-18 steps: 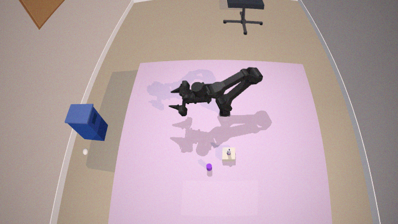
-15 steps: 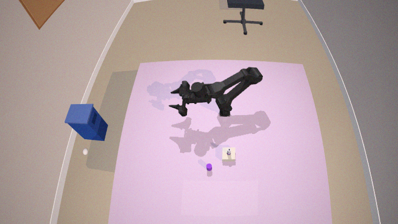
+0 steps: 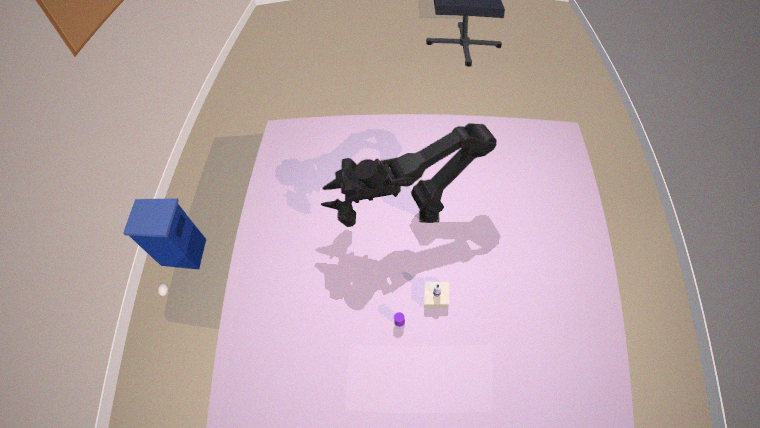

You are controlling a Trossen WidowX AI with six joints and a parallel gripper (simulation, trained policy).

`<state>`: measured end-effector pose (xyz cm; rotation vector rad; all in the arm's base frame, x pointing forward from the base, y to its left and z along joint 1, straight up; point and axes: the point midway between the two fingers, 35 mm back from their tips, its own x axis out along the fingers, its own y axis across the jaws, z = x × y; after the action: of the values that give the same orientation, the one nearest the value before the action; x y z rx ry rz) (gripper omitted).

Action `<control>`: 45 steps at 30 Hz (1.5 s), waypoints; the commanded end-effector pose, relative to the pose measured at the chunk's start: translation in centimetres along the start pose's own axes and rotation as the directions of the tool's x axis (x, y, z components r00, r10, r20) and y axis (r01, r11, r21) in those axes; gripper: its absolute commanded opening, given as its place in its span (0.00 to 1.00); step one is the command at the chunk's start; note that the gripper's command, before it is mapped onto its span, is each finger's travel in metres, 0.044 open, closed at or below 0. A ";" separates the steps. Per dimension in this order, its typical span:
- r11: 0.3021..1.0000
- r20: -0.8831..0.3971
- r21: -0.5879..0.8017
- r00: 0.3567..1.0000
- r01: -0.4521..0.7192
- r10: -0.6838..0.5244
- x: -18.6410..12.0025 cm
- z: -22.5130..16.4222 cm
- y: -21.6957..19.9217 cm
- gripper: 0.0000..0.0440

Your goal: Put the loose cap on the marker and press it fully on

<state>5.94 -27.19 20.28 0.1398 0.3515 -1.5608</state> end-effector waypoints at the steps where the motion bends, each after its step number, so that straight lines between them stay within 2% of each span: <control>1: 1.000 -0.026 0.005 0.999 -0.018 0.018 0.1 0.6 0.5 0.54; 45: 0.990 -0.334 0.034 0.932 -0.135 0.138 1.0 3.7 7.7 0.73</control>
<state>13.34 -29.00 22.30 0.4133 0.5842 -1.4096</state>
